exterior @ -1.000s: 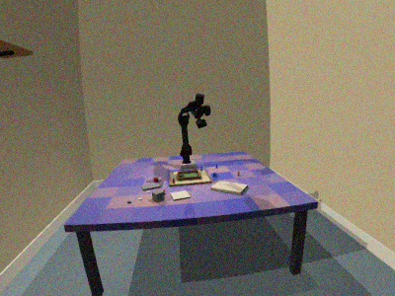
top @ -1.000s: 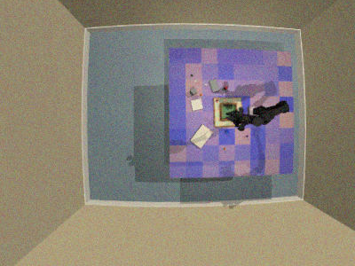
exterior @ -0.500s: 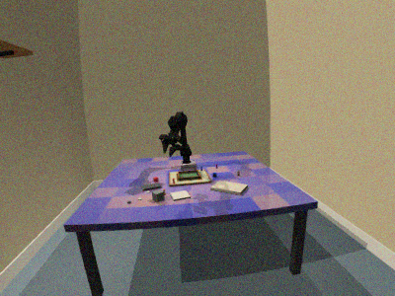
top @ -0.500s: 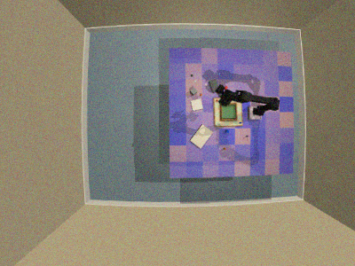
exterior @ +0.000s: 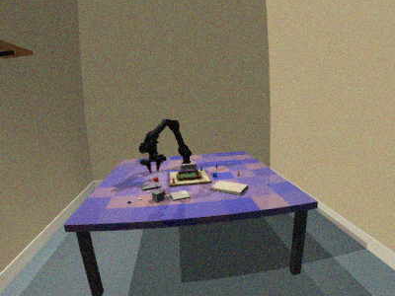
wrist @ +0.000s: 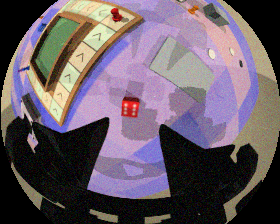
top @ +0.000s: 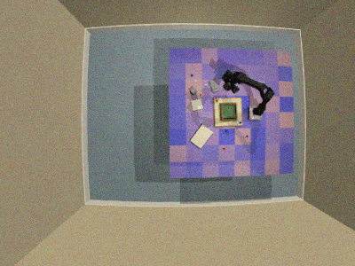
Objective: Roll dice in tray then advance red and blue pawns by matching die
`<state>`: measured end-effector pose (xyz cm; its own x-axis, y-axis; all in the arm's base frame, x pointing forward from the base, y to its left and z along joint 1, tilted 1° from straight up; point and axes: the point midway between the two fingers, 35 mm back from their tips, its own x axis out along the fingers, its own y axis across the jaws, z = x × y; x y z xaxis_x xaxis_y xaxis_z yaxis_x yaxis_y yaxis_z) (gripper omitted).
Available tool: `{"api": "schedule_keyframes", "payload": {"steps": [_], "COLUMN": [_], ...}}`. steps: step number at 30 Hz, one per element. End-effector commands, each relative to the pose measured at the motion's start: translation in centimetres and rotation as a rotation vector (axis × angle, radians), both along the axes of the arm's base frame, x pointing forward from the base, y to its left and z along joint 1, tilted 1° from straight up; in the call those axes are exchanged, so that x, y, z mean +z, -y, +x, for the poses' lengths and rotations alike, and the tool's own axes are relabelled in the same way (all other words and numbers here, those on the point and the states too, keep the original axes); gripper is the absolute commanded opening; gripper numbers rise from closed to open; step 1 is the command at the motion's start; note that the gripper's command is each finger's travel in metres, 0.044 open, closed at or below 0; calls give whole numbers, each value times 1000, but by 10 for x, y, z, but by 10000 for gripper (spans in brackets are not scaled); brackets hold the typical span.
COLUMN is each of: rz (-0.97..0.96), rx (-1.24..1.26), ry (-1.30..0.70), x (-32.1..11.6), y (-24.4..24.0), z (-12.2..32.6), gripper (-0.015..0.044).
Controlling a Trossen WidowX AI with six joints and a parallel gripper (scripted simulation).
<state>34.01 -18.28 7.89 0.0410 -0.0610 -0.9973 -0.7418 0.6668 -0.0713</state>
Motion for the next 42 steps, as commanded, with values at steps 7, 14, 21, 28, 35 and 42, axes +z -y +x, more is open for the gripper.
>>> {"api": "schedule_keyframes", "payload": {"steps": [7,14,21,28,35,42], "rz": [25,25,25,25,25,25], "rx": [9,9,9,9,9,9], "ry": [-8,-9,-9,-9,-9,-9], "x": [-19,-34,-44,-55,-65,-66], "y": [-4,-2,-1,-1,-1,-1], "z": [-7,-7,-7,-6,-6,-6], "gripper": [275,275,275,275,275,118]}}
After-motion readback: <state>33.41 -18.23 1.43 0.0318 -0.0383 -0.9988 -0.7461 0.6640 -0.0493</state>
